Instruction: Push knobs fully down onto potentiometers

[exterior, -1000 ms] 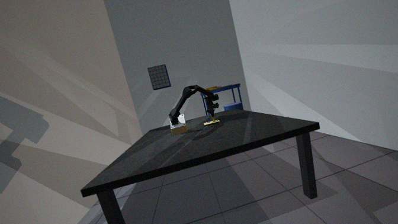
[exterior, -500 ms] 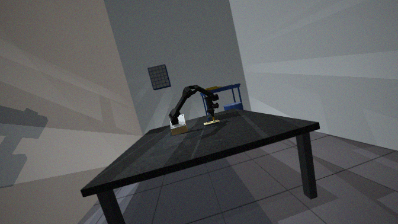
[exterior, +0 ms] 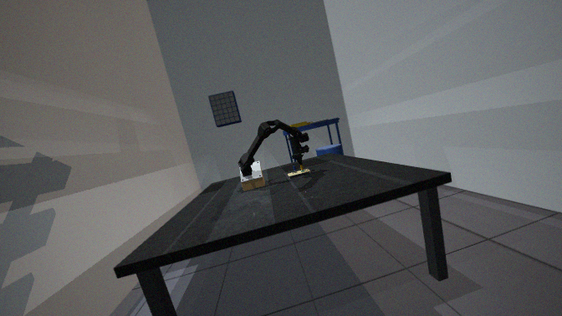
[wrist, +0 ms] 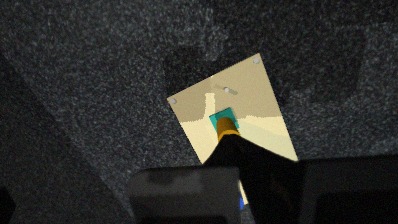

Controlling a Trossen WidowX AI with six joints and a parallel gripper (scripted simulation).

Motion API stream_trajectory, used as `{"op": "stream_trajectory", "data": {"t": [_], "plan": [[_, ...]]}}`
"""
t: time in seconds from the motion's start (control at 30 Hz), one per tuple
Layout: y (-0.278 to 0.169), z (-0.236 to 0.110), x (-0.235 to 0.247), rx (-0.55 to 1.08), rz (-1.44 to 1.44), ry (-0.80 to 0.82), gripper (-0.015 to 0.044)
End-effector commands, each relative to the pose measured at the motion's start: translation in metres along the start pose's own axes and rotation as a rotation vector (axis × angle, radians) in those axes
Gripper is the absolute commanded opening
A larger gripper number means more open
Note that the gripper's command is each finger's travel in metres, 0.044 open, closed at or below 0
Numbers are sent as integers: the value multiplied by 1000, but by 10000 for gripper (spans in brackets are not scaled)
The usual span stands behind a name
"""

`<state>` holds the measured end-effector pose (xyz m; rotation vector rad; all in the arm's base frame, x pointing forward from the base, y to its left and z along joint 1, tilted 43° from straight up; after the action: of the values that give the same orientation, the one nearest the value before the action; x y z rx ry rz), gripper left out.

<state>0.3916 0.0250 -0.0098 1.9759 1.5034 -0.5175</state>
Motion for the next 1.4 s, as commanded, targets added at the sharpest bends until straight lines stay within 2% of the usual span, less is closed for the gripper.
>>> {"op": "stream_trajectory", "data": {"t": [0.0,0.3,1.07,1.37], "plan": [[2,17,-2,17,17,-13,0],[2,15,-2,17,17,-13,0],[2,-21,-1,18,17,-11,0],[0,-17,-2,16,12,-15,236]]}}
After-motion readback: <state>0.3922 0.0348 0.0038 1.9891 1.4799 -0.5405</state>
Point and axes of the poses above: the point midway between the two fingers, 35 mm back from their tips, its own z axis out along the fingers, its own x axis across the jaws, y = z × x, the point moved 2 cm from there along -z, back along the fingers, and after that the axes turned 5 degrees about -z, right-handed, at the moved point
